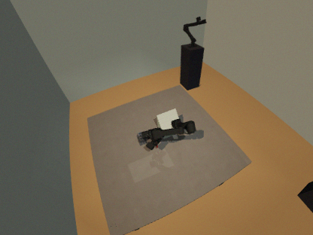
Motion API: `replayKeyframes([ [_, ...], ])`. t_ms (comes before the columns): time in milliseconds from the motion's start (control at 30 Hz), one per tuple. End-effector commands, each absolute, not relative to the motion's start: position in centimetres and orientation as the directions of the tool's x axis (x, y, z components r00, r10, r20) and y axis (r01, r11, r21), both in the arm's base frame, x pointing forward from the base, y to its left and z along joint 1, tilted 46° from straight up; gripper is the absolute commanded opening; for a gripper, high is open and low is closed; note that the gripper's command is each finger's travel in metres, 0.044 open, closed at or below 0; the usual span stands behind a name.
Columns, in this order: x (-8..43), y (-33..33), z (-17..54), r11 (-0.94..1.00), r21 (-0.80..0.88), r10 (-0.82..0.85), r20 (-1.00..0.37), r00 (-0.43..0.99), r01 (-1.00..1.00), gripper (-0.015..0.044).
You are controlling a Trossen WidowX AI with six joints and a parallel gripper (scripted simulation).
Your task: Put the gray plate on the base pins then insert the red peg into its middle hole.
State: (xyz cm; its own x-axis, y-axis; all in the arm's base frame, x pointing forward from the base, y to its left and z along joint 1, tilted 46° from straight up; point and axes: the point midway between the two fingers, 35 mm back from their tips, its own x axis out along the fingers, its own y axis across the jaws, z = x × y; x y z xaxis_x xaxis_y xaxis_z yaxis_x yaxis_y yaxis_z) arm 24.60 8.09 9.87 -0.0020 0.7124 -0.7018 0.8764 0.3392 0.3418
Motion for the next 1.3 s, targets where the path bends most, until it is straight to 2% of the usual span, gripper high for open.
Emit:
replayKeyframes([
  [0, 24.8, 7.1, 10.7, 0.342, 0.344, 0.709, -0.705, 0.001, 0.875, 0.0000],
  [200, 24.8, 5.8, 12.0, 0.341, 0.344, 0.711, -0.704, 0.000, 0.875, 0.0000],
  [1267, 29.9, 1.2, 6.7, 0.335, 0.320, 0.704, -0.710, -0.010, 0.886, 0.0000],
])
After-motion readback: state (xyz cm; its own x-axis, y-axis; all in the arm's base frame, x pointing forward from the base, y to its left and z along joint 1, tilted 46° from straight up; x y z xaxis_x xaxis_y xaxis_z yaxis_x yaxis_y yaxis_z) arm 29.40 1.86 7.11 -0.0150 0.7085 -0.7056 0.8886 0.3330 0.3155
